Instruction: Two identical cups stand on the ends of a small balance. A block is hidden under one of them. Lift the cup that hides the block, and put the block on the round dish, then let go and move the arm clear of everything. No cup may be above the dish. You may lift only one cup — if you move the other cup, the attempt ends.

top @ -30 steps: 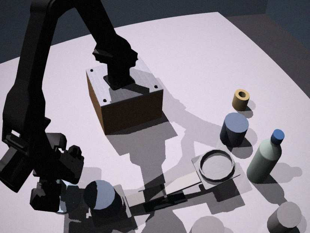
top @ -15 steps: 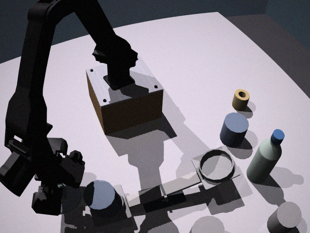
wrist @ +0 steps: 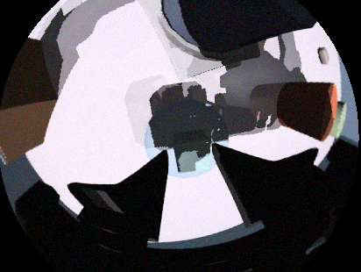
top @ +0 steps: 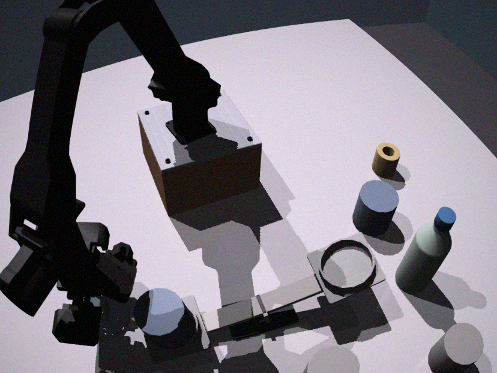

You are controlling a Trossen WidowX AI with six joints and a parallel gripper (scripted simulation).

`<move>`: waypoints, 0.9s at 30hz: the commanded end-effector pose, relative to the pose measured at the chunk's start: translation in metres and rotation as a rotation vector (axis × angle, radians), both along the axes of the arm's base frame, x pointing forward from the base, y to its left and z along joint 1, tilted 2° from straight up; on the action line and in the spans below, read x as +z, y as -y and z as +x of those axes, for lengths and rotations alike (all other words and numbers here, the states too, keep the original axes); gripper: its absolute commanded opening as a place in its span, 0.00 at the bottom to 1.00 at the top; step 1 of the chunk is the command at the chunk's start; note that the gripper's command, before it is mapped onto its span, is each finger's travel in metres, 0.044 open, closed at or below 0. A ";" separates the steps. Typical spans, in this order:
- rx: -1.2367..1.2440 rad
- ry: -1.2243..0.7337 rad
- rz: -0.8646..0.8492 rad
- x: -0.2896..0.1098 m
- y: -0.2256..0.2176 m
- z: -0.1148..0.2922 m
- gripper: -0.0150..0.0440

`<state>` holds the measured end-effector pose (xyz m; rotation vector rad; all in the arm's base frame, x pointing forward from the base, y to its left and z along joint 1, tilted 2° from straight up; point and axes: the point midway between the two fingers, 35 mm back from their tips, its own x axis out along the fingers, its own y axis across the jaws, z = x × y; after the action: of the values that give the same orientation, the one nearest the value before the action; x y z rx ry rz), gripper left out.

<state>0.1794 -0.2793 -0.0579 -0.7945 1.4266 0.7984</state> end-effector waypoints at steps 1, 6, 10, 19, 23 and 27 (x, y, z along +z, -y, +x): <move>0.000 0.001 -0.002 0.001 0.000 0.000 0.83; 0.003 0.001 0.004 0.020 0.000 0.000 1.00; 0.003 -0.006 0.002 0.056 0.000 0.000 1.00; 0.001 0.002 -0.004 0.099 -0.001 0.000 1.00; 0.001 0.003 -0.004 0.102 -0.001 0.000 1.00; 0.001 0.003 -0.004 0.102 -0.001 0.000 1.00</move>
<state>0.1799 -0.2791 0.0412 -0.8029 1.4253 0.7924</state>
